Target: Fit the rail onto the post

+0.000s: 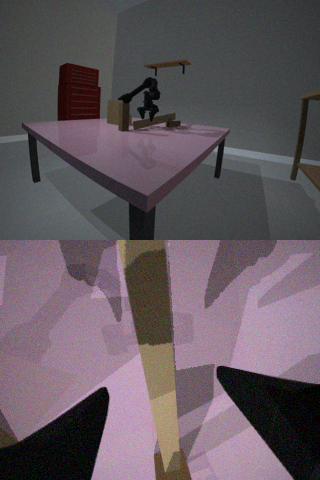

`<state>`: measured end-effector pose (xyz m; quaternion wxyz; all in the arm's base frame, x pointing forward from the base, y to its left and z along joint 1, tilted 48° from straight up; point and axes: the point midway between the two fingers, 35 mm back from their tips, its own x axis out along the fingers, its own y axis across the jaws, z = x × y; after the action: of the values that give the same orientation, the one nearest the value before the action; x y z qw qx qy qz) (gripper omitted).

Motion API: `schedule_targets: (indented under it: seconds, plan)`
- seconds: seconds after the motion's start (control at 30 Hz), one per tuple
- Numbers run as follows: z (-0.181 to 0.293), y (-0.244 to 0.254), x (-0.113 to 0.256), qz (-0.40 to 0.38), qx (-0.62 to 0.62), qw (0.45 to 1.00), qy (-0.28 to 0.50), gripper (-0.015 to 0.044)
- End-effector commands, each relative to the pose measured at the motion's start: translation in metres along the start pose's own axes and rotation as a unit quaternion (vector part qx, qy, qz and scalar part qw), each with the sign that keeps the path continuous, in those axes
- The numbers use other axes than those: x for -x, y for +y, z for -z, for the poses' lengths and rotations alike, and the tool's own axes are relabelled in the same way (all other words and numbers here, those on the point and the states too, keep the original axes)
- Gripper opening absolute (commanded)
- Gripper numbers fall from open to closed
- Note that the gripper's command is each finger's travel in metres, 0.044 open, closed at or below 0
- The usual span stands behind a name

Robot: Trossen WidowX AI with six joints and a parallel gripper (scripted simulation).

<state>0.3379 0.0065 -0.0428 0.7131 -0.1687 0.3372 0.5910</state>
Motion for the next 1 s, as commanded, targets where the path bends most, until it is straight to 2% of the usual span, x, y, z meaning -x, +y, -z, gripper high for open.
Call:
schedule_targets:
  seconds: [0.0, 0.57, 0.97]
  plan:
    - [0.0, 0.001, -0.007, -0.001, -0.004, 1.0, -0.003, 0.044]
    - [-0.001, 0.004, -0.031, -0.002, -0.004, 1.0, -0.005, 0.044]
    - [-0.001, 0.004, -0.031, -0.002, -0.004, 1.0, -0.005, 0.0125]
